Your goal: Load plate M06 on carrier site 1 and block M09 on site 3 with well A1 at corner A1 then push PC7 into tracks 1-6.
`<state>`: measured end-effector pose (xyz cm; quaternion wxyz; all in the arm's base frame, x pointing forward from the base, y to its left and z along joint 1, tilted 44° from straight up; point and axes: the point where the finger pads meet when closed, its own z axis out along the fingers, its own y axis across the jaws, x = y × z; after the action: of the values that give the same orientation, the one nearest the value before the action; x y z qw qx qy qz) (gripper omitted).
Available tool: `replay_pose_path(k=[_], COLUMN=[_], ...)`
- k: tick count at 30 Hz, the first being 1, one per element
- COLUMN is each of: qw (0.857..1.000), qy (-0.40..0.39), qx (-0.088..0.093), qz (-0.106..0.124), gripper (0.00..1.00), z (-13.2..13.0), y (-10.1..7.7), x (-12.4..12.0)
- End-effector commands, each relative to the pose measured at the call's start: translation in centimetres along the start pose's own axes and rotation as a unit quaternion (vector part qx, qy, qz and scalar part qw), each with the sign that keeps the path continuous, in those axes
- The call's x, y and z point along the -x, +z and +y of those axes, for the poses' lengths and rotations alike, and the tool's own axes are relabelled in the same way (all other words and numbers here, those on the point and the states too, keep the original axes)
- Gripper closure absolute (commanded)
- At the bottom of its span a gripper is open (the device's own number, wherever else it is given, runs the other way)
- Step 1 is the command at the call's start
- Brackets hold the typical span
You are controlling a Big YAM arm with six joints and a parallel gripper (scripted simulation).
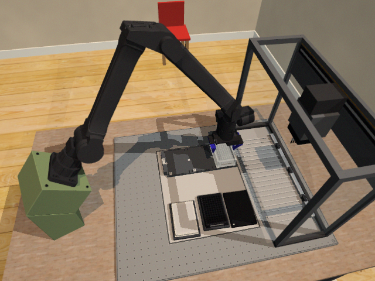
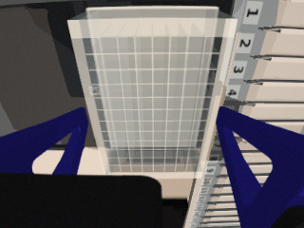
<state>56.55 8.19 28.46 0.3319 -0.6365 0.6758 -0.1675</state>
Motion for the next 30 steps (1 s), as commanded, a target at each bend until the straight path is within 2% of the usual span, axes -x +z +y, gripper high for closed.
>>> replay_pose_path(k=[1, 8, 10, 11, 16, 17, 18, 20, 21, 25, 27, 30], qw=[1.0, 1.0, 1.0, 1.0, 0.999, 0.999, 1.0, 1.0, 0.999, 1.0, 1.0, 1.0], qy=[-0.007, -0.005, -0.005, -0.012, -0.007, -0.008, -0.004, -0.004, 0.021, 0.011, 0.011, 0.011], qx=[-0.018, -0.021, -0.021, -0.021, -0.034, -0.034, -0.022, -0.022, -0.027, -0.028, -0.028, -0.027], qz=[-0.004, -0.002, -0.002, -0.008, -0.005, -0.005, -0.006, -0.006, -0.004, -0.003, -0.003, -0.002], gripper=[0.04, 0.04, 0.04, 0.04, 0.04, 0.04, 0.04, 0.04, 0.0, 0.0, 0.0, 0.0], z=[-1.0, -1.2, -1.2, -1.2, -2.4, -2.4, -1.6, -1.6, -1.0, 0.0, 0.0, 0.8], y=[-3.1, -5.6, -5.6, -6.0, -8.4, -8.4, -6.8, -6.8, -7.3, -7.2, -7.2, -7.0], x=[0.2, 0.0, 0.0, 0.9, 0.4, 0.5, 0.6, 0.6, -0.7, -3.2, -3.2, -5.1])
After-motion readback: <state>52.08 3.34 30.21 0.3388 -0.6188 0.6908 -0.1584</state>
